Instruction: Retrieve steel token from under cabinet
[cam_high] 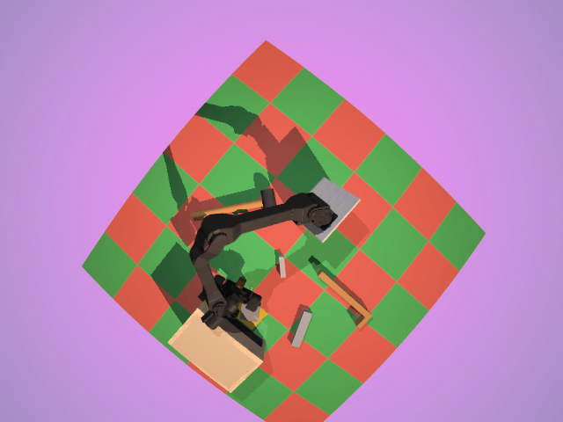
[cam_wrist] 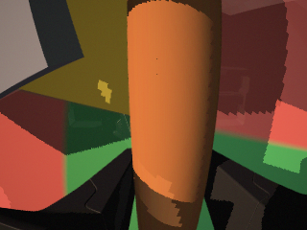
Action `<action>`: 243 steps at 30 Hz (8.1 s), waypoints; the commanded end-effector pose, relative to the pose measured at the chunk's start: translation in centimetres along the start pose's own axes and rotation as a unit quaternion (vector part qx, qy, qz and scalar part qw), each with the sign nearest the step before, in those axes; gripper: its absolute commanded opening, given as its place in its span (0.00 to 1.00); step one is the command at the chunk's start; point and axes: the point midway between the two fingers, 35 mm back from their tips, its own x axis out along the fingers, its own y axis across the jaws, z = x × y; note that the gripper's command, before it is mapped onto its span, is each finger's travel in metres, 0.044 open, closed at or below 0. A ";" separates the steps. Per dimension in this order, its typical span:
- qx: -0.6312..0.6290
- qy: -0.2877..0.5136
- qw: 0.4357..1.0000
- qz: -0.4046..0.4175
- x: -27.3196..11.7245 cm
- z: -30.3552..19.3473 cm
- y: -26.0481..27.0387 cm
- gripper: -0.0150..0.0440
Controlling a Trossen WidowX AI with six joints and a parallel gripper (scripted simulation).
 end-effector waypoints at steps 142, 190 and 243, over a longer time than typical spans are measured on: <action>0.005 -0.003 1.000 0.000 0.2 -7.3 2.0 0.25; 0.003 -0.002 1.000 0.000 0.3 -12.4 1.5 0.25; 0.004 -0.002 1.000 -0.002 0.3 -18.0 0.6 0.25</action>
